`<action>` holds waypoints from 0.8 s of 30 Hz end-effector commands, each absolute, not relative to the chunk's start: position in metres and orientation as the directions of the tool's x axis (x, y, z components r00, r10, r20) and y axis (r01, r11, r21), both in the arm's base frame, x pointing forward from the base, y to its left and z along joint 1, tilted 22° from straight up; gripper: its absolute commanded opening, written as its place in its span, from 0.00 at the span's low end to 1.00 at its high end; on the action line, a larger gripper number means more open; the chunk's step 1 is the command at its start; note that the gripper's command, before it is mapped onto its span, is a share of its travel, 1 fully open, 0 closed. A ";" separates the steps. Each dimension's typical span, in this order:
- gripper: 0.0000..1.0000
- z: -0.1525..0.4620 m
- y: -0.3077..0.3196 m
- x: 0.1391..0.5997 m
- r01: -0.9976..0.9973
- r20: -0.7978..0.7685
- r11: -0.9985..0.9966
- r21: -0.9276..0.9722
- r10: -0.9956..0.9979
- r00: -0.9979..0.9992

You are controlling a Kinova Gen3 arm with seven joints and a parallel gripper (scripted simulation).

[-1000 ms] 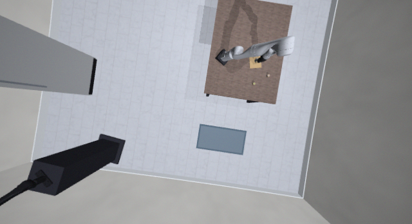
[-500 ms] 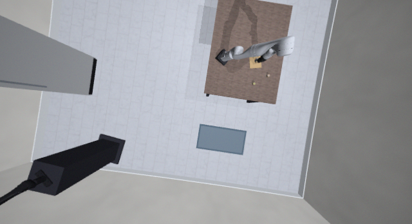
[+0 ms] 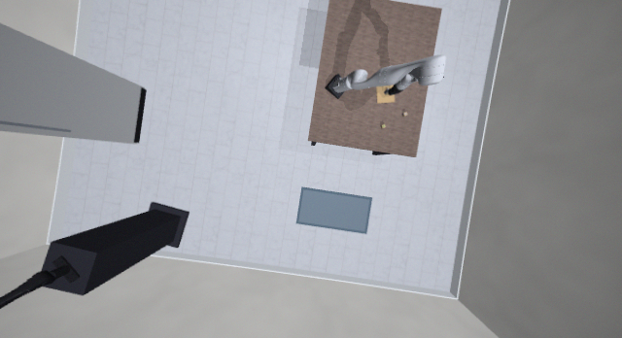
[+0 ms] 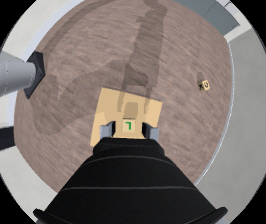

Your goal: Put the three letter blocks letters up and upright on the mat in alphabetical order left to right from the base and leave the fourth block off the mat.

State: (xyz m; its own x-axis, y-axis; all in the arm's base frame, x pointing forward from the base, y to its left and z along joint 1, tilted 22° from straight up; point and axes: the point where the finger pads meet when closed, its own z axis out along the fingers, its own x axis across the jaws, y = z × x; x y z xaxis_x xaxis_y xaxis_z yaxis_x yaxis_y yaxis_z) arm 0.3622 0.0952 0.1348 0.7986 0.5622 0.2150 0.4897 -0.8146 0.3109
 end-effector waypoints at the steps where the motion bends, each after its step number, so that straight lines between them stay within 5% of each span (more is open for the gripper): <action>1: 1.00 0.127 0.095 0.363 0.491 0.214 -0.815 0.307 0.562 0.799; 24: 1.00 0.111 0.094 0.371 0.490 0.217 -0.816 0.307 0.562 0.798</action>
